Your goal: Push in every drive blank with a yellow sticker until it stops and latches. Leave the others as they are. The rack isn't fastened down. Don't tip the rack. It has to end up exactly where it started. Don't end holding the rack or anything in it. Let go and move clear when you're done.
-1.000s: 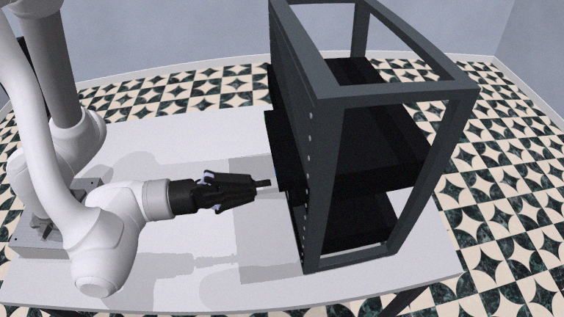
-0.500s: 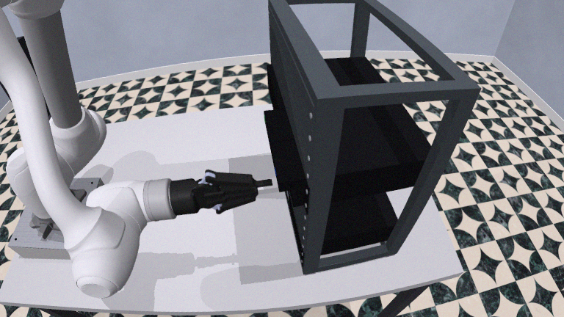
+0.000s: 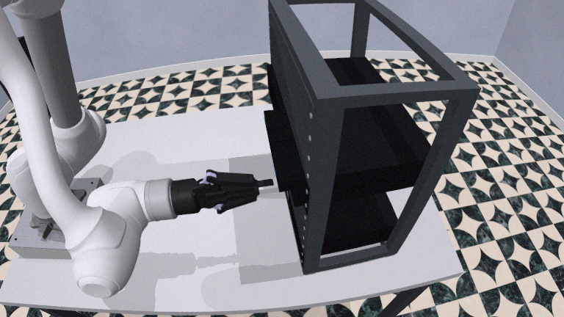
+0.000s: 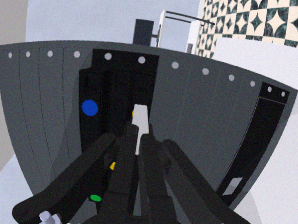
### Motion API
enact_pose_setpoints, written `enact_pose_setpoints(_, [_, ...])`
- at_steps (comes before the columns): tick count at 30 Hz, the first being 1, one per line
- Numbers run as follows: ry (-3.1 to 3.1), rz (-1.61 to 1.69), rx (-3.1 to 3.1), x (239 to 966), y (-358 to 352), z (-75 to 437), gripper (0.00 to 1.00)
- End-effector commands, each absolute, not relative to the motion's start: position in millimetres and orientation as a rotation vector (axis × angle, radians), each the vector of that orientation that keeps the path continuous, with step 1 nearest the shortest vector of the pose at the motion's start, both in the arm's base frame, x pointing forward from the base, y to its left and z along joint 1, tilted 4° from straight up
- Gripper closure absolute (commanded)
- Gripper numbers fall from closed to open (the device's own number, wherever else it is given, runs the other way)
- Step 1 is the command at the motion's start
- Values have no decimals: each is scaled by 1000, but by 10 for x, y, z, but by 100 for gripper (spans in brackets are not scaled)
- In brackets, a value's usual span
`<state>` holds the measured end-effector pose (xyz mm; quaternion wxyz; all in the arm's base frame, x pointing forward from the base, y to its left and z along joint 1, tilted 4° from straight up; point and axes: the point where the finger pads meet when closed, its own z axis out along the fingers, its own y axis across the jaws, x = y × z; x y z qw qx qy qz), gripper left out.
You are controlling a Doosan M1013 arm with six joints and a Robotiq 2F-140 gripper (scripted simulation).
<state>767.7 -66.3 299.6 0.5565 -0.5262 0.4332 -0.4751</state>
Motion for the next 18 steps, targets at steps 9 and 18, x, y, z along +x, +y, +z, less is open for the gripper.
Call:
enact_pose_setpoints(9, [1022, -1121, -1242, 7688, -660, 2998, 100])
enact_pose_setpoints(18, [1022, -1121, -1242, 7717, -655, 2999, 100])
